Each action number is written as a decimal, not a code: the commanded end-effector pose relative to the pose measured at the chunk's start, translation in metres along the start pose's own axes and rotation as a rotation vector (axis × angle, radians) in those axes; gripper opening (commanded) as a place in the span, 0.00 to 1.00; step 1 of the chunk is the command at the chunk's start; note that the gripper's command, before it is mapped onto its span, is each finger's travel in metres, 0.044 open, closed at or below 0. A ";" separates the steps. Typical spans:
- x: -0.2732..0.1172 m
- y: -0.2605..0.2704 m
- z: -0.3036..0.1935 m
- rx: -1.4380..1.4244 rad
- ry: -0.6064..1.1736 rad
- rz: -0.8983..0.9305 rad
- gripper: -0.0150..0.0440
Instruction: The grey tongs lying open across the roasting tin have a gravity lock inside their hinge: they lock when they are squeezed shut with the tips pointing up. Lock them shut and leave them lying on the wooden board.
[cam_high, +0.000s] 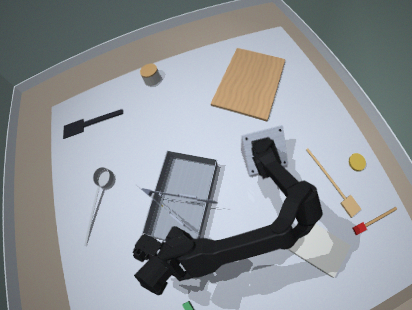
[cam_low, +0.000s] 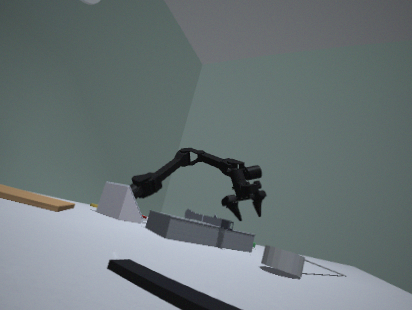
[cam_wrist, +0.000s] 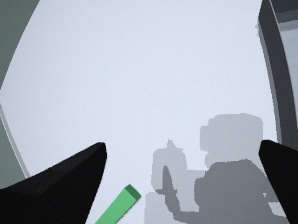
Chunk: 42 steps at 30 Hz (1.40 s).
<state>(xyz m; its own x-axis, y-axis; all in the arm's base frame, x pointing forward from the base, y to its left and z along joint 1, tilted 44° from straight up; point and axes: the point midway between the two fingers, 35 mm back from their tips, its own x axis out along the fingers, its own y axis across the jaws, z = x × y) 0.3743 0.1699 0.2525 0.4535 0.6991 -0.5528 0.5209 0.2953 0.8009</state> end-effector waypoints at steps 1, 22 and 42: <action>-0.005 -0.044 0.041 -0.034 0.005 -0.153 1.00; -0.056 -0.160 0.099 -0.026 0.289 -0.386 1.00; -0.036 -0.165 0.096 -0.027 0.287 -0.387 1.00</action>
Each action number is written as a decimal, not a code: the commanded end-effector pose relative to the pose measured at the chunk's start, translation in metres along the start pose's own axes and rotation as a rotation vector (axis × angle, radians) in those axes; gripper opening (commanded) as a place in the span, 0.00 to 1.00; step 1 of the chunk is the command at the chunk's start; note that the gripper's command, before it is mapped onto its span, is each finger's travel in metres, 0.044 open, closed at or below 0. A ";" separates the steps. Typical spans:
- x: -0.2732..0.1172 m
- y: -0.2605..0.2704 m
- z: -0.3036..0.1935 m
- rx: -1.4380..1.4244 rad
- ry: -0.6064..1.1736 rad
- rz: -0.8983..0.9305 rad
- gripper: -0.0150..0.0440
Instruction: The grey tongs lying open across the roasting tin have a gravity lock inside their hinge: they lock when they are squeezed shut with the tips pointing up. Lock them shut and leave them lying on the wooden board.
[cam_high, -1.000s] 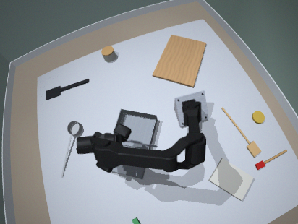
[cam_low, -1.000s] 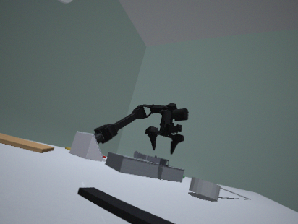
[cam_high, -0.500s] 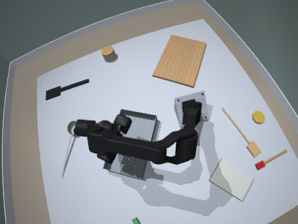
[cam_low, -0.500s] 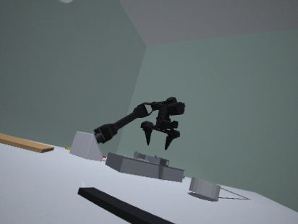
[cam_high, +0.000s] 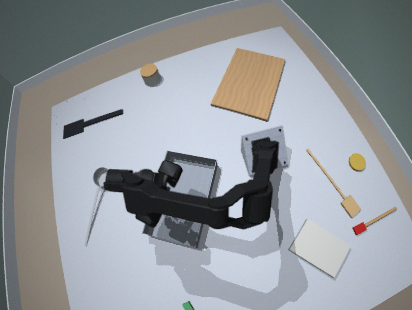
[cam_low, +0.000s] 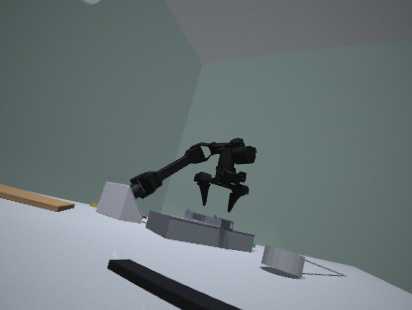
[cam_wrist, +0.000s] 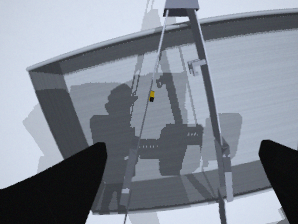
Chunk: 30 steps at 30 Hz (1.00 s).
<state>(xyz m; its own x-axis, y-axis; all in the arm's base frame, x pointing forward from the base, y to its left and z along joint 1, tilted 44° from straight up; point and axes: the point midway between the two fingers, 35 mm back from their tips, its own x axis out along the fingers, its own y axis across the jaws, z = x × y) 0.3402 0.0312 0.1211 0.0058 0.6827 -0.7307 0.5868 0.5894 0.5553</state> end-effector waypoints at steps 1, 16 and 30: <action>0.005 0.000 0.001 0.006 -0.002 0.005 1.00; 0.030 0.001 0.002 0.005 -0.002 0.005 1.00; 0.052 0.001 0.002 0.005 -0.002 0.006 1.00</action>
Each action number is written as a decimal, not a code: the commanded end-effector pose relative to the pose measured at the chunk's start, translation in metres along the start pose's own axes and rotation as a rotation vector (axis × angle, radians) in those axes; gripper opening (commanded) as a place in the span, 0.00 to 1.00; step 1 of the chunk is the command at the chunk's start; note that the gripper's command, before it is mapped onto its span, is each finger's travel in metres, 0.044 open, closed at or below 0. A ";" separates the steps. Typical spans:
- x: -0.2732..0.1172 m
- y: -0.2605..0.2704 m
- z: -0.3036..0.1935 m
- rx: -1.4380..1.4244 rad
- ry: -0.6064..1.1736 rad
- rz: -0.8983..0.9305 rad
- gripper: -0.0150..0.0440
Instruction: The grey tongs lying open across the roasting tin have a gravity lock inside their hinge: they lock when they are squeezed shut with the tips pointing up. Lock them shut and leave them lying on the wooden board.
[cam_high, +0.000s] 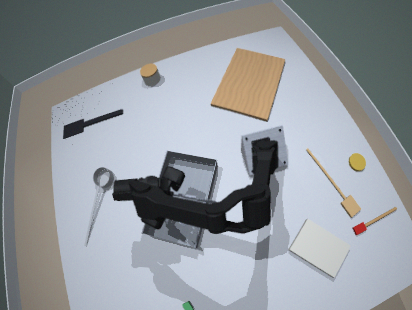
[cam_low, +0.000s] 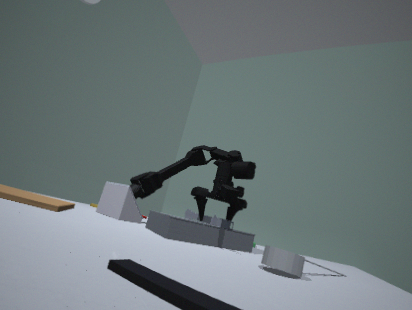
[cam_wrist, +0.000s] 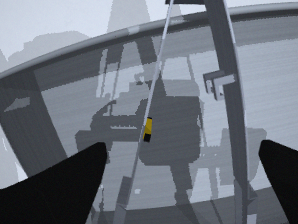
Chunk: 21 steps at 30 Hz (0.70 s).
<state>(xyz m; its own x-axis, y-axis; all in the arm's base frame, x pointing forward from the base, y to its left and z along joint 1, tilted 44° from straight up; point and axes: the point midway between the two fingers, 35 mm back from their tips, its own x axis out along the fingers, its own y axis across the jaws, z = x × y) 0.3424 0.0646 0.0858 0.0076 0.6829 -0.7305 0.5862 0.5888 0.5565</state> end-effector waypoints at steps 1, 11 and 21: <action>0.005 0.000 0.000 0.006 0.000 0.005 1.00; 0.021 0.000 -0.002 0.005 0.001 0.007 1.00; 0.032 -0.001 -0.004 -0.001 0.004 0.004 0.96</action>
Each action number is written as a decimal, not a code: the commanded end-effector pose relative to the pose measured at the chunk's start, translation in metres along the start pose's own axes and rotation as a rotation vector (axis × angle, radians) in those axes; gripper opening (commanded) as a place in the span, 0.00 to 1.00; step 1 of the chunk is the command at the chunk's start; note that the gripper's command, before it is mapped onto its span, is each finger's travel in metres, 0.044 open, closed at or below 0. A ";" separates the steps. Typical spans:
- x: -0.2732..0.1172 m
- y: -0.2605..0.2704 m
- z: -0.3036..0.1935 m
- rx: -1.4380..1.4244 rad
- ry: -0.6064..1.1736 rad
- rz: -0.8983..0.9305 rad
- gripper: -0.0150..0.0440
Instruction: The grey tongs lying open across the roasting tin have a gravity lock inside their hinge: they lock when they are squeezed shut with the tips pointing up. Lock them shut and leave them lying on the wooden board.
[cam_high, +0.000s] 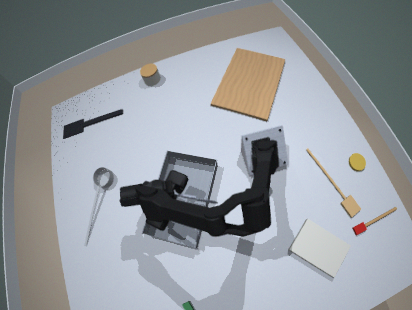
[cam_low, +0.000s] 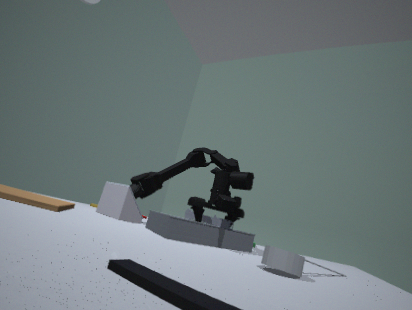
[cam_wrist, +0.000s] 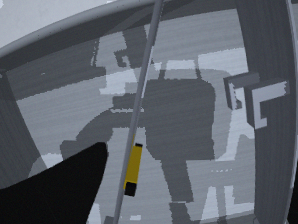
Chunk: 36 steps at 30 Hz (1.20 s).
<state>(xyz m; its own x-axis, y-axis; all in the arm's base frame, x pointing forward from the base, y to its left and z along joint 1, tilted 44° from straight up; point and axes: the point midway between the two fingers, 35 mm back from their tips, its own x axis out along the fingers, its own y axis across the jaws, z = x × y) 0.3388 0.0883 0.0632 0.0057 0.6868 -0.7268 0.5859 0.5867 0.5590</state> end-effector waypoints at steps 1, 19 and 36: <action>-0.001 0.000 0.000 0.000 -0.001 0.001 0.91; -0.001 0.000 0.000 0.000 -0.001 0.001 0.67; -0.001 0.000 0.000 0.000 -0.001 0.001 0.48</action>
<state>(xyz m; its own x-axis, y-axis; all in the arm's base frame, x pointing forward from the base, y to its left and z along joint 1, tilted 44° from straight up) 0.3392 0.0880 0.0638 0.0071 0.6887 -0.7250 0.5869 0.5841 0.5606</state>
